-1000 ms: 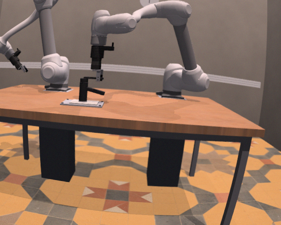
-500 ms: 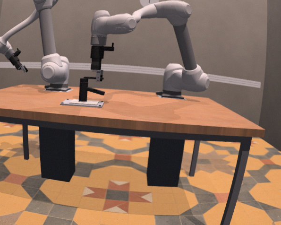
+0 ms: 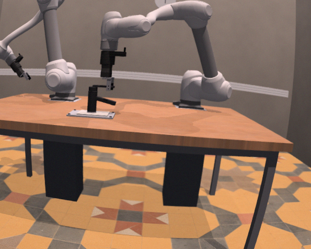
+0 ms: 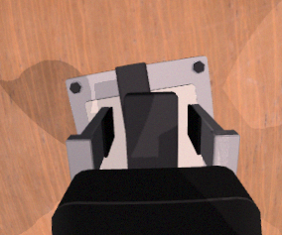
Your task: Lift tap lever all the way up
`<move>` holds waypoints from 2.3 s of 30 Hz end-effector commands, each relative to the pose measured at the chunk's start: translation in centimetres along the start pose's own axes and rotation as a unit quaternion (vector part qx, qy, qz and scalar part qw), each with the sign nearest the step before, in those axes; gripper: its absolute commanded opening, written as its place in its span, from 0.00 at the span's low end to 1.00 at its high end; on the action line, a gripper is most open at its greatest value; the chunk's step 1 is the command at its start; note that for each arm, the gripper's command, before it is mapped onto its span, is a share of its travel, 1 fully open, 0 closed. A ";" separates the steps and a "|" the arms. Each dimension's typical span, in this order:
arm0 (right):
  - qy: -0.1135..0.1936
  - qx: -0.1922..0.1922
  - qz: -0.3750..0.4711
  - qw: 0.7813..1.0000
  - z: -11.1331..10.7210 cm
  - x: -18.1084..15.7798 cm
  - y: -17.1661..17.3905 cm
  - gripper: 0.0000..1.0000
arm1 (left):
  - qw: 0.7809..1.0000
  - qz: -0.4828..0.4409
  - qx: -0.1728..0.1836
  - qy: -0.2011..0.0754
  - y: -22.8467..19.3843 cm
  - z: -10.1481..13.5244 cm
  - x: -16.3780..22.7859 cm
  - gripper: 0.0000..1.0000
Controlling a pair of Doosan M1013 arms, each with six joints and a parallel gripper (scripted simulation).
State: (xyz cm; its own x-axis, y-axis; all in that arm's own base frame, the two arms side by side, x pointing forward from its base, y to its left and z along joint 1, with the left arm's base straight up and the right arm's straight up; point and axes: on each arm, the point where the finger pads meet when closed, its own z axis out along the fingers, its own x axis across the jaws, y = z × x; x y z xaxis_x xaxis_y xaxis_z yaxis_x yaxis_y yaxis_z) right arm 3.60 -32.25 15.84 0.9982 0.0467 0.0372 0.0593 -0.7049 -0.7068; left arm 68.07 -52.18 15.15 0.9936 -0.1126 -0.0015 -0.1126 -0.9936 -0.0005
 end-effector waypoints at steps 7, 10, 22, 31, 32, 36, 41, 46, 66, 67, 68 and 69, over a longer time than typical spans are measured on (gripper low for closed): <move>0.000 -0.001 0.000 1.000 0.0 0.0 0.0 1.00 | 1.000 0.000 0.000 0.001 0.0 -0.1 0.0 1.00; 0.000 -0.001 0.000 1.000 0.0 0.0 0.0 1.00 | 1.000 0.000 0.000 0.001 0.0 -0.1 0.0 1.00; 0.000 -0.001 0.000 1.000 0.0 0.0 0.0 1.00 | 1.000 0.000 0.000 0.001 0.0 -0.1 0.0 0.00; 0.000 -0.001 0.000 1.000 0.0 0.0 0.0 1.00 | 1.000 0.000 0.000 0.001 0.0 -0.1 0.0 0.00; 0.000 -0.001 0.000 1.000 0.0 0.0 0.0 1.00 | 1.000 0.000 0.000 0.001 0.0 -0.1 0.0 0.00; 0.000 -0.001 0.000 1.000 0.0 0.0 0.0 1.00 | 1.000 0.000 0.000 0.001 0.0 -0.1 0.0 0.00; 0.000 -0.001 0.000 1.000 0.0 0.0 0.0 1.00 | 1.000 0.000 0.000 0.001 0.0 -0.1 0.0 0.00; 0.000 -0.001 0.000 1.000 0.0 0.0 0.0 1.00 | 1.000 0.000 0.000 0.001 0.0 -0.1 0.0 0.00; 0.000 -0.001 0.000 1.000 0.0 0.0 0.0 1.00 | 1.000 0.000 0.000 0.001 0.0 -0.1 0.0 0.00; 0.000 -0.001 0.000 1.000 0.0 0.0 0.0 1.00 | 1.000 0.000 0.000 0.001 0.0 -0.1 0.0 0.00; 0.000 -0.001 0.000 1.000 0.0 0.0 0.0 1.00 | 1.000 0.000 0.000 0.001 0.0 -0.1 0.0 0.00; 0.000 -0.001 0.000 1.000 0.0 0.0 0.0 1.00 | 1.000 0.000 0.000 0.001 0.0 -0.1 0.0 0.00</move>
State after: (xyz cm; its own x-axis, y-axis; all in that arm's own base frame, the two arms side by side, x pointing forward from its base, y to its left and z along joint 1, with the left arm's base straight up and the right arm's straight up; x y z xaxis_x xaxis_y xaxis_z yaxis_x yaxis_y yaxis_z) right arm 3.60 -32.25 15.84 0.9982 0.0467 0.0372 0.0593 -0.7049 -0.7068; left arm 68.08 -52.17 15.15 0.9936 -0.1126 -0.0014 -0.1126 -0.9936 -0.0005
